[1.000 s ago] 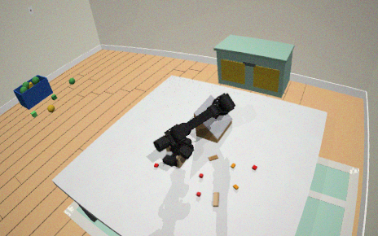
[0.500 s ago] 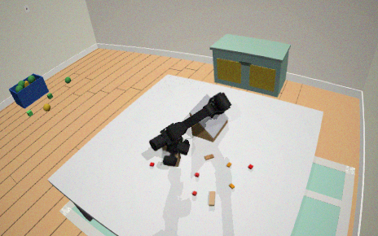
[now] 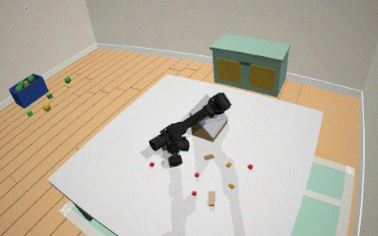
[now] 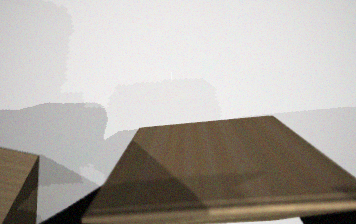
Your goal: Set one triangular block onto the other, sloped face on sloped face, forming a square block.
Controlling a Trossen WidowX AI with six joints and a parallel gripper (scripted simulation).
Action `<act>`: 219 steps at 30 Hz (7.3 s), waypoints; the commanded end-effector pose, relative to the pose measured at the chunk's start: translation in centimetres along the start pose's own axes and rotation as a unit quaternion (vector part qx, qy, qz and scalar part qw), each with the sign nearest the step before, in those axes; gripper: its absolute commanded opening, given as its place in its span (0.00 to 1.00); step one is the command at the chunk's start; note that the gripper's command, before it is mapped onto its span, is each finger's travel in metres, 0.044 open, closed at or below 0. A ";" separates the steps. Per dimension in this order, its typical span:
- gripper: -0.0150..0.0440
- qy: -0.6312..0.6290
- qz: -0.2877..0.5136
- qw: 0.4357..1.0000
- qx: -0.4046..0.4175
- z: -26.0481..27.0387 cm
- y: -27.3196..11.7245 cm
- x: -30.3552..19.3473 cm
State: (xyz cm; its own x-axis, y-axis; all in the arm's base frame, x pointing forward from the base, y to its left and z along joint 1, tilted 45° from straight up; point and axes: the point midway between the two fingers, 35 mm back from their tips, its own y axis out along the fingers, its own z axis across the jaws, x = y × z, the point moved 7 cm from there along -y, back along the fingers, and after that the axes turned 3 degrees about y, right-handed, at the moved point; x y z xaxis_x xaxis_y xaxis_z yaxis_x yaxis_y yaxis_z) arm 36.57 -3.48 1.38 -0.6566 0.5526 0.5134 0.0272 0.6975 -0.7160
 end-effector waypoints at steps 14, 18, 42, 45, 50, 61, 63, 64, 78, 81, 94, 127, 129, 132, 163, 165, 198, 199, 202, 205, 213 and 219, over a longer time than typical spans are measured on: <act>0.25 -0.231 0.000 0.973 0.000 -0.1 0.0 0.0; 0.25 -0.243 0.000 0.970 0.000 -0.1 0.0 0.0; 0.25 -0.262 0.017 0.965 0.014 -0.3 0.0 0.4; 0.25 -0.262 0.017 0.965 0.014 -0.3 0.0 0.4; 0.25 -0.262 0.017 0.965 0.014 -0.3 0.0 0.4; 0.25 -0.262 0.017 0.965 0.014 -0.3 0.0 0.4; 0.25 -0.262 0.017 0.965 0.014 -0.3 0.0 0.4; 0.25 -0.262 0.017 0.965 0.014 -0.3 0.0 0.4; 0.25 -0.262 0.017 0.965 0.014 -0.3 0.0 0.4; 0.25 -0.262 0.017 0.965 0.014 -0.3 0.0 0.4; 0.25 -0.262 0.017 0.965 0.014 -0.3 0.0 0.4; 0.25 -0.262 0.017 0.965 0.014 -0.3 0.0 0.4; 0.25 -0.262 0.017 0.965 0.014 -0.3 0.0 0.4; 0.25 -0.262 0.017 0.965 0.014 -0.3 0.0 0.4; 0.25 -0.262 0.017 0.965 0.014 -0.3 0.0 0.4; 0.25 -0.262 0.017 0.965 0.014 -0.3 0.0 0.4; 0.48 -0.263 0.018 0.964 0.014 -0.5 2.5 0.4; 0.52 -0.263 0.018 0.964 0.014 -0.5 2.5 0.4; 0.65 -0.263 0.018 0.964 0.014 -0.5 2.5 0.4; 0.79 -0.263 0.018 0.964 0.014 -0.5 2.5 0.4; 1.00 -0.263 0.018 0.964 0.014 -0.5 2.5 0.4; 1.00 -0.262 0.030 0.964 0.016 -0.6 0.6 0.6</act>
State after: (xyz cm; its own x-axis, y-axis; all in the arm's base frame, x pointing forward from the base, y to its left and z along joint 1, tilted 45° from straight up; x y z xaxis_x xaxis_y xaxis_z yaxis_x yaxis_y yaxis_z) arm 36.64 -1.47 0.34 -0.9452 0.2671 0.1878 0.0402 0.6659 -0.7449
